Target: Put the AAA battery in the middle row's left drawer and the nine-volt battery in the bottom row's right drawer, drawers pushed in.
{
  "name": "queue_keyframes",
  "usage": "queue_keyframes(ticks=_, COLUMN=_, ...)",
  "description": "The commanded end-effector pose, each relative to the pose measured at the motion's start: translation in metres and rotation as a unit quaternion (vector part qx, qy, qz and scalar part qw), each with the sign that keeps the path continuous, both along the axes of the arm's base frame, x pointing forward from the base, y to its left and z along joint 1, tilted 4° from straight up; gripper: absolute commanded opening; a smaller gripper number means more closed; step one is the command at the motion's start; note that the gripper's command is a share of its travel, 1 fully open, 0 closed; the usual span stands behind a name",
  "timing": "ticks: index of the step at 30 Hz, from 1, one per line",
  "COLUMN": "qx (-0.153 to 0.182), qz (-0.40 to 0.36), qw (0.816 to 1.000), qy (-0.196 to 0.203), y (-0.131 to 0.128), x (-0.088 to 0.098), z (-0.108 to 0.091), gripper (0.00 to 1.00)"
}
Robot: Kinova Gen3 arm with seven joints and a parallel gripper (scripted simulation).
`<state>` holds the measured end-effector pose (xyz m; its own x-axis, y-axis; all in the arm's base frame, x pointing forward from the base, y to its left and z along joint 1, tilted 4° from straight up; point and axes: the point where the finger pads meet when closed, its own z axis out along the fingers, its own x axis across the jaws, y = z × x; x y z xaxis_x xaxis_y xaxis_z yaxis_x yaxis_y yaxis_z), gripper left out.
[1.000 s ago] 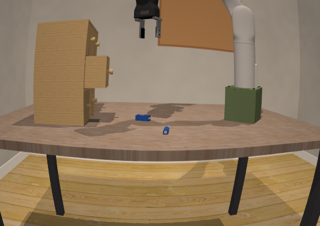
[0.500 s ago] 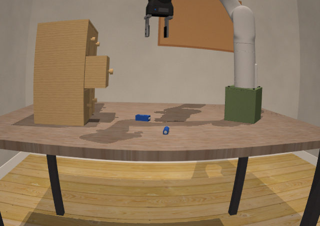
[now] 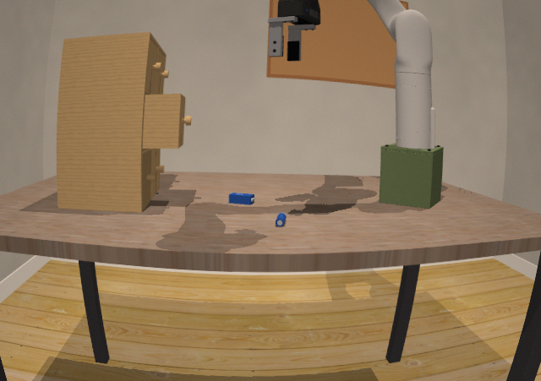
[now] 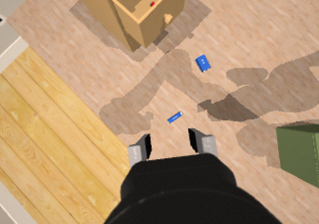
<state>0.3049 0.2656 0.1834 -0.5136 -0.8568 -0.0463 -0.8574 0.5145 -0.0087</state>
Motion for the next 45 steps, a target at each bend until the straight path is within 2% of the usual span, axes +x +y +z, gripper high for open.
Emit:
queue_keyframes(ticks=1, qx=-0.001, qz=0.032, qw=0.999, qy=0.003, y=0.009, x=-0.007, z=-0.002, gripper=1.0)
queue_keyframes(ticks=8, qx=-0.001, qz=0.168, qw=0.986, qy=-0.006, y=0.033, x=-0.025, z=0.0, gripper=1.0)
queue_keyframes(ticks=15, qx=-0.001, qz=0.261, qw=0.965, qy=-0.013, y=0.049, x=-0.039, z=0.001, gripper=1.0)
queue_keyframes(ticks=28, qx=-0.001, qz=0.326, qw=0.945, qy=-0.018, y=0.06, x=-0.049, z=0.002, gripper=1.0)
queue_keyframes(ticks=45, qx=-0.002, qz=0.332, qw=0.943, qy=-0.02, y=0.061, x=-0.05, z=0.002, gripper=1.0)
